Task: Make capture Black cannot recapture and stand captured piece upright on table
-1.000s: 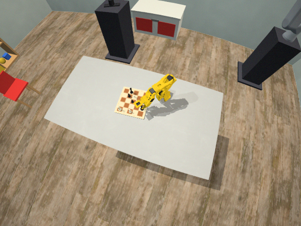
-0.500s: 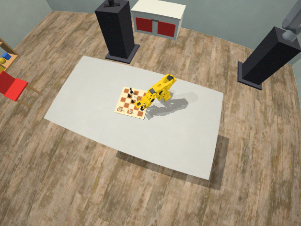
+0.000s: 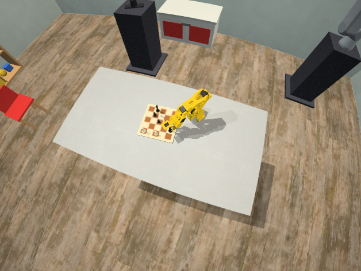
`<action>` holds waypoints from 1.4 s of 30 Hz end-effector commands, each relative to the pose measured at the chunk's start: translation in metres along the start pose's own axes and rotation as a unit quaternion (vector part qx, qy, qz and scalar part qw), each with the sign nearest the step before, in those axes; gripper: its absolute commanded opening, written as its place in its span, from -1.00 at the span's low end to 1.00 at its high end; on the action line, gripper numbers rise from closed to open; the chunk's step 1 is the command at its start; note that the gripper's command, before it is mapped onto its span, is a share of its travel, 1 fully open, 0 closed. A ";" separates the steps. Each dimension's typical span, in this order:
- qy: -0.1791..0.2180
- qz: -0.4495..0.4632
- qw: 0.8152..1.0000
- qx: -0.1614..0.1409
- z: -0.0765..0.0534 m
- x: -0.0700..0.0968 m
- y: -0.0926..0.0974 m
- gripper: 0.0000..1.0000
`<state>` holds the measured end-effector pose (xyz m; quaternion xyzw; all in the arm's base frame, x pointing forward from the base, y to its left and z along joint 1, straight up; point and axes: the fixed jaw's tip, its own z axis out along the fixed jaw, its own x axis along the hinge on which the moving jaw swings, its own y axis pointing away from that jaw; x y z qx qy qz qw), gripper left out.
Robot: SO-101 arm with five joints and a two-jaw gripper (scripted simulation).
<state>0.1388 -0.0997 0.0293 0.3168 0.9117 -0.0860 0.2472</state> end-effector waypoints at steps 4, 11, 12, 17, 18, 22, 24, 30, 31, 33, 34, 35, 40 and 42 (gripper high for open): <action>-0.006 0.006 1.000 0.001 -0.004 -0.007 -0.001 -0.76; -0.006 0.006 1.000 0.001 -0.004 -0.009 -0.001 -0.76; -0.006 0.006 1.000 0.001 -0.004 -0.009 -0.001 -0.76; -0.006 0.006 1.000 0.002 -0.004 -0.009 -0.002 -0.76; -0.006 0.006 1.000 0.002 -0.004 -0.009 -0.002 -0.76; -0.006 0.006 1.000 0.004 -0.004 -0.009 -0.003 -0.76; -0.006 0.006 1.000 0.004 -0.004 -0.009 -0.003 -0.76; -0.006 0.006 1.000 0.005 -0.004 -0.009 -0.004 -0.76; -0.006 0.006 1.000 0.005 -0.004 -0.009 -0.004 -0.76; -0.006 0.006 1.000 0.005 -0.004 -0.008 -0.004 -0.76; -0.006 0.006 1.000 0.005 -0.004 -0.008 -0.004 -0.76; -0.006 0.006 1.000 0.005 -0.004 -0.008 -0.004 -0.76; -0.006 0.007 1.000 0.006 -0.003 -0.007 -0.004 -0.76; -0.006 0.007 1.000 0.006 -0.003 -0.007 -0.004 -0.76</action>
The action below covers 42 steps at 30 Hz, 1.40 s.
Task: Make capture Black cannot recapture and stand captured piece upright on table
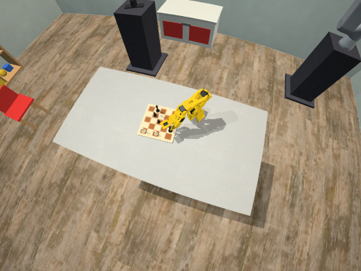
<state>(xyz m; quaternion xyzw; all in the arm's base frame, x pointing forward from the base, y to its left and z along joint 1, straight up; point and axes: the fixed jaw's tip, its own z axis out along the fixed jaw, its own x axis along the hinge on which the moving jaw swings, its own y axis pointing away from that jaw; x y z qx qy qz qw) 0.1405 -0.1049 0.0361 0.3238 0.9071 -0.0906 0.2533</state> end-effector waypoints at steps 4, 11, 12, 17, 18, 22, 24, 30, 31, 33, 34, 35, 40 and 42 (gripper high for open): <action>0.001 -0.001 1.000 0.001 0.001 0.000 -0.001 -0.76; 0.001 -0.001 1.000 0.001 0.002 0.002 -0.001 -0.76; 0.001 -0.001 1.000 0.001 0.002 0.002 -0.001 -0.76; 0.001 -0.001 1.000 0.001 0.002 0.002 -0.001 -0.76; 0.001 -0.001 1.000 0.001 0.002 0.002 -0.001 -0.76; 0.001 -0.001 1.000 0.001 0.002 0.002 -0.001 -0.78; 0.001 -0.001 1.000 0.001 0.002 0.002 -0.001 -0.79; 0.001 -0.001 1.000 0.001 0.002 0.002 -0.001 -0.84; 0.001 -0.001 1.000 0.001 0.002 0.002 -0.001 -0.85; 0.001 -0.001 1.000 0.001 0.002 0.002 -0.001 -0.88; 0.001 -0.001 1.000 0.001 0.002 0.002 -0.001 -0.90; 0.001 -0.001 1.000 0.001 0.002 0.002 -0.001 -0.91; 0.001 -0.001 1.000 0.001 0.002 0.002 -0.001 -0.97; 0.001 -0.001 1.000 0.001 0.002 0.002 -0.001 -0.99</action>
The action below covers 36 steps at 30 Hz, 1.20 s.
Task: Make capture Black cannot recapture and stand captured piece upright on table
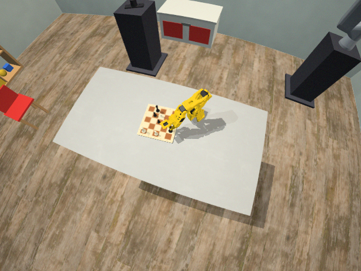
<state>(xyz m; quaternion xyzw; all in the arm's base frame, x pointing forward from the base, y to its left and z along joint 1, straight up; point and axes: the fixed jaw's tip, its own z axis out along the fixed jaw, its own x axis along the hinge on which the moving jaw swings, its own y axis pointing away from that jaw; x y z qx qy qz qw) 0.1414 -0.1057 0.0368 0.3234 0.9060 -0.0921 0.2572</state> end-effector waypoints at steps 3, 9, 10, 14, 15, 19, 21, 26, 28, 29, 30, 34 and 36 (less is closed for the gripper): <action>0.006 -0.001 1.000 0.001 0.002 0.003 -0.001 -0.99; 0.006 -0.001 1.000 0.001 0.002 0.003 -0.001 -1.00; 0.006 -0.001 1.000 0.001 0.002 0.003 -0.001 -1.00; 0.006 -0.001 1.000 0.001 0.002 0.003 -0.001 -1.00; 0.006 -0.001 1.000 0.001 0.002 0.003 -0.001 -1.00; 0.006 -0.001 1.000 0.001 0.002 0.003 -0.001 -1.00; 0.006 -0.001 1.000 0.001 0.002 0.003 -0.001 -1.00; 0.006 -0.001 1.000 0.001 0.002 0.003 -0.001 -1.00; 0.006 -0.001 1.000 0.001 0.001 0.003 -0.001 -1.00; 0.006 -0.001 1.000 0.001 0.001 0.003 -0.001 -1.00; 0.006 -0.001 1.000 0.001 0.001 0.003 -0.001 -1.00; 0.006 -0.001 1.000 0.002 -0.001 0.001 -0.002 -1.00; 0.006 -0.001 1.000 0.002 -0.002 0.001 -0.002 -1.00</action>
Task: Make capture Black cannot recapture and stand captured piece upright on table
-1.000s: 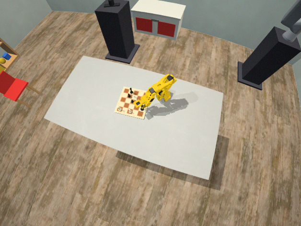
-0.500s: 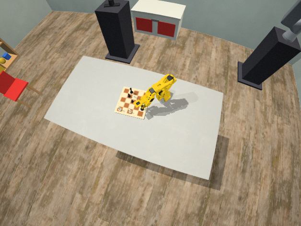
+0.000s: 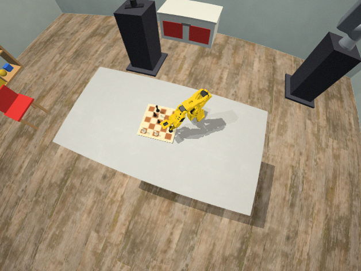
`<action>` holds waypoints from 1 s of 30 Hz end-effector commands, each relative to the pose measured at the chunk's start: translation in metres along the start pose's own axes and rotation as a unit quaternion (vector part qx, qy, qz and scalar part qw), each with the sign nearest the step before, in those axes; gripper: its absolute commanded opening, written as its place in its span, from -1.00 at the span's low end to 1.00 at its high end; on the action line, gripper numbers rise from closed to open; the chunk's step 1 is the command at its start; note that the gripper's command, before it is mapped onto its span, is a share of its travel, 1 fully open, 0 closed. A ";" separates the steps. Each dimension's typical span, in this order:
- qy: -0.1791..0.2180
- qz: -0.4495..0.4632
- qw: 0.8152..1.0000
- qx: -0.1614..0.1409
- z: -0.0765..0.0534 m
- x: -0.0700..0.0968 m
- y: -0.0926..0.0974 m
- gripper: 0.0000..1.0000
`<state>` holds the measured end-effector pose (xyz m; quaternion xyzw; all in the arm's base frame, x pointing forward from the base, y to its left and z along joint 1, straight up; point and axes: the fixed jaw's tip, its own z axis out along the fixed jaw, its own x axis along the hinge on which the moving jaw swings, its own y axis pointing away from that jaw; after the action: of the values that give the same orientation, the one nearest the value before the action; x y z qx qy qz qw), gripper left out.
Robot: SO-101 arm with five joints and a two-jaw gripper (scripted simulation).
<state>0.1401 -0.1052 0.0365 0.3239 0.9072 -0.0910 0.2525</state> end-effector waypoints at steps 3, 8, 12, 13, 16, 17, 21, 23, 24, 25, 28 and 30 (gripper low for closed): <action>0.001 -0.001 1.000 0.002 -0.004 -0.002 -0.002 -1.00; 0.001 -0.001 1.000 0.004 -0.013 -0.007 -0.003 -1.00; 0.001 -0.001 1.000 0.004 -0.022 -0.012 -0.003 -1.00; 0.001 -0.001 1.000 0.004 -0.024 -0.014 -0.003 -1.00; 0.001 -0.001 1.000 0.004 -0.031 -0.018 -0.003 -1.00; 0.001 -0.001 1.000 0.004 -0.031 -0.018 -0.003 -1.00; 0.001 -0.001 1.000 0.004 -0.039 -0.022 -0.003 -1.00; 0.001 -0.001 1.000 0.004 -0.043 -0.024 -0.003 -1.00; 0.001 -0.001 1.000 0.004 -0.045 -0.026 -0.003 -1.00; 0.001 -0.001 1.000 0.004 -0.047 -0.027 -0.003 -1.00; 0.001 -0.001 1.000 0.004 -0.052 -0.030 -0.003 -1.00; 0.001 -0.001 1.000 0.004 -0.055 -0.031 -0.003 -1.00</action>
<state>0.1377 -0.1050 0.0916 0.3248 0.9081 -0.0916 0.2478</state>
